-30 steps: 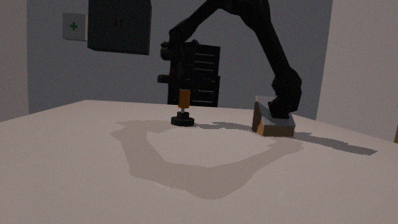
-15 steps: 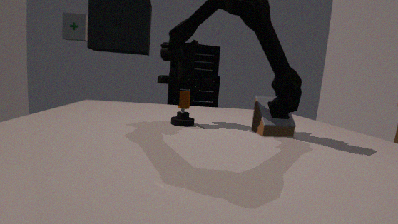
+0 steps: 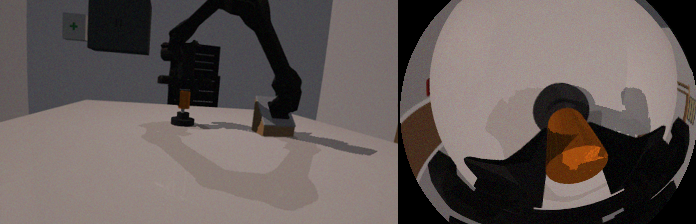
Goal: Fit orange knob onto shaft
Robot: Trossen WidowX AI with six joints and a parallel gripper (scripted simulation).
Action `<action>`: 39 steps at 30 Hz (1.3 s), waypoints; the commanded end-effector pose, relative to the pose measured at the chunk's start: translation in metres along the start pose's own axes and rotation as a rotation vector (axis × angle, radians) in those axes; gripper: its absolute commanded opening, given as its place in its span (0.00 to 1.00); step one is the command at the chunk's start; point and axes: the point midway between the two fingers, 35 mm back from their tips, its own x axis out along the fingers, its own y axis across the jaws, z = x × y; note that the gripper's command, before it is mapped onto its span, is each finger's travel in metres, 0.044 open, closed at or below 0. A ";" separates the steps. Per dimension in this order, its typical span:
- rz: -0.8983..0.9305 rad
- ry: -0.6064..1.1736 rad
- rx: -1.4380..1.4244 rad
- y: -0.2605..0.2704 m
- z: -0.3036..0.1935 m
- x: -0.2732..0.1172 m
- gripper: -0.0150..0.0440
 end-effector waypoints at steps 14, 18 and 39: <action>0.005 0.001 -0.036 0.002 0.001 0.001 0.25; 0.005 0.001 -0.008 0.003 0.001 0.001 0.25; 0.005 0.002 0.006 0.004 -0.002 0.014 0.25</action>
